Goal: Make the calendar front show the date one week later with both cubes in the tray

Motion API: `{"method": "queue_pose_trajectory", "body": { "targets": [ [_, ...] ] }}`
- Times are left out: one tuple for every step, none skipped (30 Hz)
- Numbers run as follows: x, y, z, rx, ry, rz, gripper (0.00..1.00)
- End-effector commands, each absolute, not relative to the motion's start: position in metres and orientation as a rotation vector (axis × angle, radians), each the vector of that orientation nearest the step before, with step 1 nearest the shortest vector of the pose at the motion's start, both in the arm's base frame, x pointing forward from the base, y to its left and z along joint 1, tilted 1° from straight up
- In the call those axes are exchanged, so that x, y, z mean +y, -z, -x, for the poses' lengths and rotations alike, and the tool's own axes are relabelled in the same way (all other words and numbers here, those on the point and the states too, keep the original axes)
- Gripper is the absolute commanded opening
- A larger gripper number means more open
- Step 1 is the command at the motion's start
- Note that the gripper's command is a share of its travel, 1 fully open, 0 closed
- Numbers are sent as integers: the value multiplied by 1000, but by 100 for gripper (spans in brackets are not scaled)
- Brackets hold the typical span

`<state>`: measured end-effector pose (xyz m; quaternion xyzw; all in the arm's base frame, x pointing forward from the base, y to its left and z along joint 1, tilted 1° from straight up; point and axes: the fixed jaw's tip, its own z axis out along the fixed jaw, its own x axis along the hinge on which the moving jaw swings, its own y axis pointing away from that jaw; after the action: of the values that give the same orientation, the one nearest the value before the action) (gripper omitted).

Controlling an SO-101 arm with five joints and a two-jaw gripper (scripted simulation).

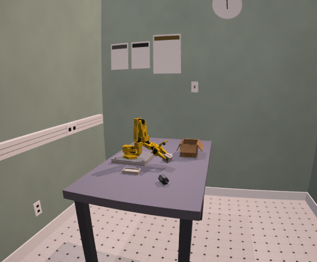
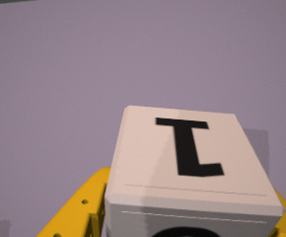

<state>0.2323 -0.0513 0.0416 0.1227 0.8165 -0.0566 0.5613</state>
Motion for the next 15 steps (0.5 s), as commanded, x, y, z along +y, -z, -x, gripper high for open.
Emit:
{"method": "queue_pose_trajectory", "body": {
  "targets": [
    [-52,-39,-229,1937,144,-288,0],
    [-51,-37,-225,1951,157,-270,0],
    [-51,-37,-225,1951,157,-270,0],
    [-51,-37,-225,1951,157,-270,0],
    [-51,-37,-225,1951,157,-270,0],
    [-51,-37,-225,1951,157,-270,0],
    [-51,-37,-225,1951,157,-270,0],
    [-51,-37,-225,1951,157,-270,0],
    [-51,-37,-225,1951,157,-270,0],
    [-51,-37,-225,1951,157,-270,0],
    [-51,-37,-225,1951,157,-270,0],
    [-51,-37,-225,1951,157,-270,0],
    [-51,-37,-225,1951,157,-270,0],
    [-51,-37,-225,1951,157,-270,0],
    [-51,-37,-225,1951,157,-270,0]
  ]
}}
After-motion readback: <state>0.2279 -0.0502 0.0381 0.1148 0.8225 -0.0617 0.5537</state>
